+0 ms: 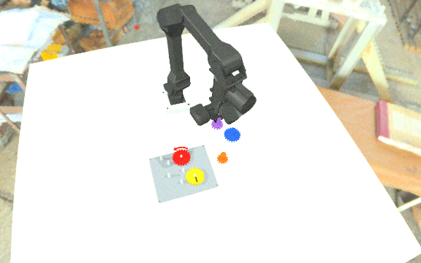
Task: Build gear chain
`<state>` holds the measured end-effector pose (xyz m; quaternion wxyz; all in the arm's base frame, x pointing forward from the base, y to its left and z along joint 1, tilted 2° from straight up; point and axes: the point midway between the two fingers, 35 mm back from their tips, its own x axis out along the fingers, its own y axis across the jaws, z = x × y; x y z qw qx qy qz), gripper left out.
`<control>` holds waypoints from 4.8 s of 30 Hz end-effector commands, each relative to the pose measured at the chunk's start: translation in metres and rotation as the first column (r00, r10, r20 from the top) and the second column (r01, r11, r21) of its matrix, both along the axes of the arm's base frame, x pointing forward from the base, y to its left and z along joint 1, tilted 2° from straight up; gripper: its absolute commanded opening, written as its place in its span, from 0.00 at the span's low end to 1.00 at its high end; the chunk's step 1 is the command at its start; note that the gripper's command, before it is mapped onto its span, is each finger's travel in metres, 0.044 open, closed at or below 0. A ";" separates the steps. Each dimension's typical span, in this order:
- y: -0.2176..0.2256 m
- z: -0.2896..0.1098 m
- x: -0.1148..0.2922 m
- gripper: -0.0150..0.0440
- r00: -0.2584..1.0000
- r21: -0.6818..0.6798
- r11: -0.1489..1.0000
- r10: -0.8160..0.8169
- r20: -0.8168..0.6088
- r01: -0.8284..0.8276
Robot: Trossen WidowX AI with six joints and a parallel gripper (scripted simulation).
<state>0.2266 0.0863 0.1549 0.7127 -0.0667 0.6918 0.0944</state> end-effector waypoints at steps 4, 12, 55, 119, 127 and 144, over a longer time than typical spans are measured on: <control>-0.002 0.018 -0.004 0.25 1.000 0.007 1.000 0.003 0.010 -0.003; -0.005 0.033 -0.009 0.25 1.000 0.006 1.000 0.004 0.009 -0.004; -0.071 -0.004 0.030 0.25 1.000 -0.005 1.000 -0.008 0.002 0.008; -0.189 -0.056 0.043 0.25 1.000 -0.014 1.000 0.004 0.013 -0.004; -0.189 -0.055 0.043 0.25 1.000 -0.014 1.000 0.004 0.013 -0.004; -0.188 -0.063 0.043 0.25 0.991 -0.019 0.991 0.136 0.017 -0.135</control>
